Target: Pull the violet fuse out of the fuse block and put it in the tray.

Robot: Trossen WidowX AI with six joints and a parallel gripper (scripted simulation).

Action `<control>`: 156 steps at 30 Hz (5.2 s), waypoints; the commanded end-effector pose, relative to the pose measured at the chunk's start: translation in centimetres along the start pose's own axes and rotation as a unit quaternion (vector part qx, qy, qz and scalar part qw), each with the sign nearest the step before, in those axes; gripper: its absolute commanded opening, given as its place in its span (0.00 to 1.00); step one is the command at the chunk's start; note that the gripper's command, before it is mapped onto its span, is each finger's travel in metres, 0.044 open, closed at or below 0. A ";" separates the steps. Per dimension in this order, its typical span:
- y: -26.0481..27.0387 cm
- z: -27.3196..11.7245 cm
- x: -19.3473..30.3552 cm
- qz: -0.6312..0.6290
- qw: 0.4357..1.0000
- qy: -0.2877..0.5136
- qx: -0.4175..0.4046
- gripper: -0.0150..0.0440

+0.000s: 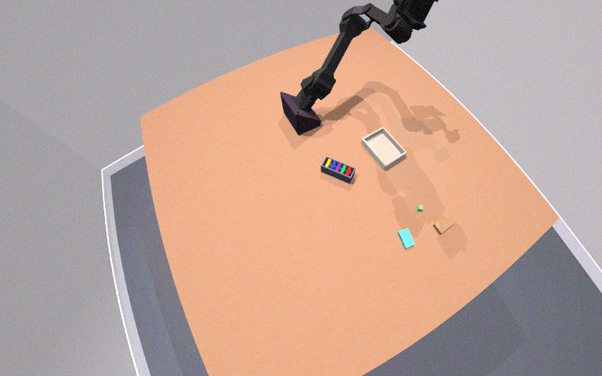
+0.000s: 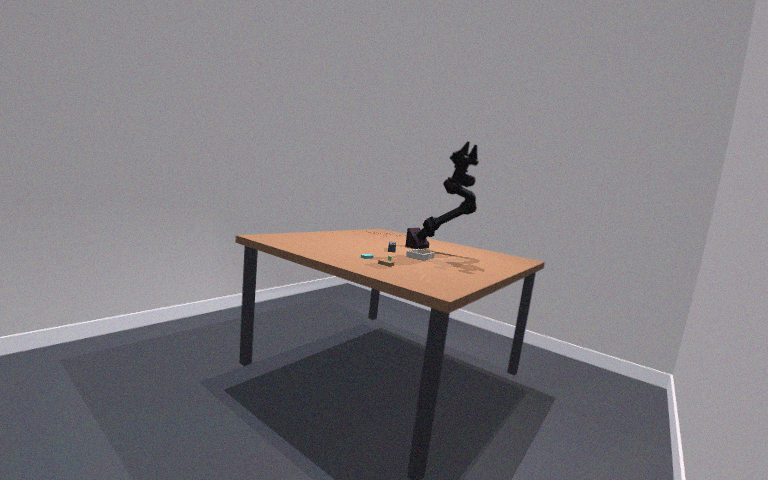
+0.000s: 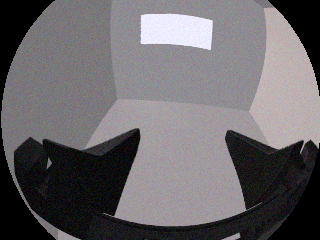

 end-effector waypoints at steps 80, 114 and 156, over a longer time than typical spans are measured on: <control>-11.8 -39.5 -19.0 -0.043 0.143 0.938 -0.314 0.36; -11.7 -42.1 -18.6 -0.043 0.143 0.938 -0.314 0.36; -11.7 -43.5 -18.2 -0.043 0.141 0.937 -0.316 0.29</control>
Point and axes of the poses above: the point midway between the two fingers, 35 mm back from their tips, its own z axis out along the fingers, its own y axis across the jaws, x = y × z, the point moved 8 cm from there along -z, back along the fingers, and after that the axes turned 1 degree about z, right-handed, at the moved point
